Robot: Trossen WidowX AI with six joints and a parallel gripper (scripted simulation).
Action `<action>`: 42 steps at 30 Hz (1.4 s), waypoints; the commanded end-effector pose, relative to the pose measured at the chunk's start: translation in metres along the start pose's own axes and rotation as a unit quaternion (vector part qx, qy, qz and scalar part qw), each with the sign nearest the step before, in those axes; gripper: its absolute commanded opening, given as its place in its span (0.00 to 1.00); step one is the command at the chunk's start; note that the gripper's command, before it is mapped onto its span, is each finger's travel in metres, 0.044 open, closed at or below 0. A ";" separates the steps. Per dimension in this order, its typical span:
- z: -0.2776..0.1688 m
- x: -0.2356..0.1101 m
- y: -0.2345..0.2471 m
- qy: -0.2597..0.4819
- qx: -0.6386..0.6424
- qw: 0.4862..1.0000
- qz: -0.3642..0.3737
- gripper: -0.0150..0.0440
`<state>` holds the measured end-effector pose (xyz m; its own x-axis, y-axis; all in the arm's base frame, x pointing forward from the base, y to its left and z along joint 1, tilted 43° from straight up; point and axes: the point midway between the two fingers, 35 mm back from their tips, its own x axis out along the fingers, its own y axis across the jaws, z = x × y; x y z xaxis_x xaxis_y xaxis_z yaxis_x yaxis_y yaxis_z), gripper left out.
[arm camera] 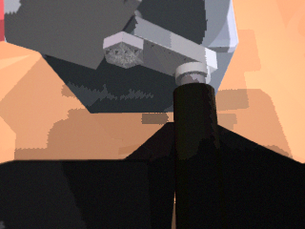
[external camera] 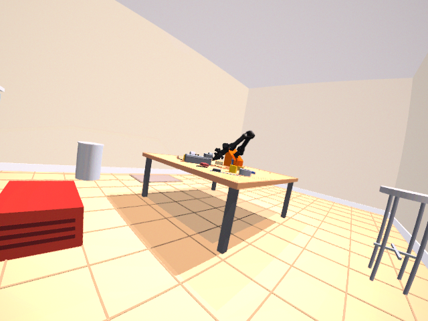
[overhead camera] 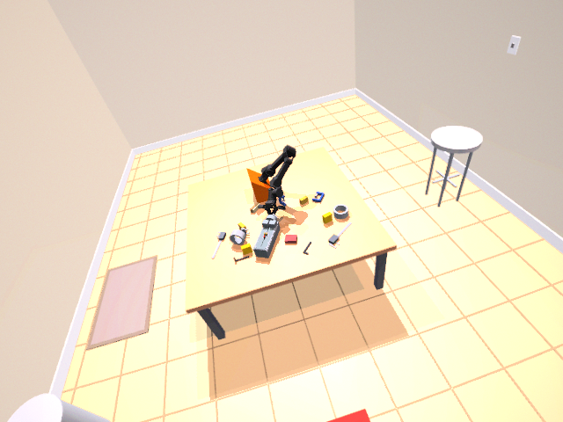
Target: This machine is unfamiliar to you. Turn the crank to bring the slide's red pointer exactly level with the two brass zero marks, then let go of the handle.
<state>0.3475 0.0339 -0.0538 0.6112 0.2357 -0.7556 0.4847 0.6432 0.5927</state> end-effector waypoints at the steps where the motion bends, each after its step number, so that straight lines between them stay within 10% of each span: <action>1: 0.005 -0.006 -0.005 -0.005 0.003 1.000 -0.005 0.25; 42: 0.034 -0.035 0.017 -0.005 0.003 1.000 -0.005 0.25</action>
<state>0.3526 0.0107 -0.0163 0.5986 0.2188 -0.7705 0.5055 0.6431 0.5753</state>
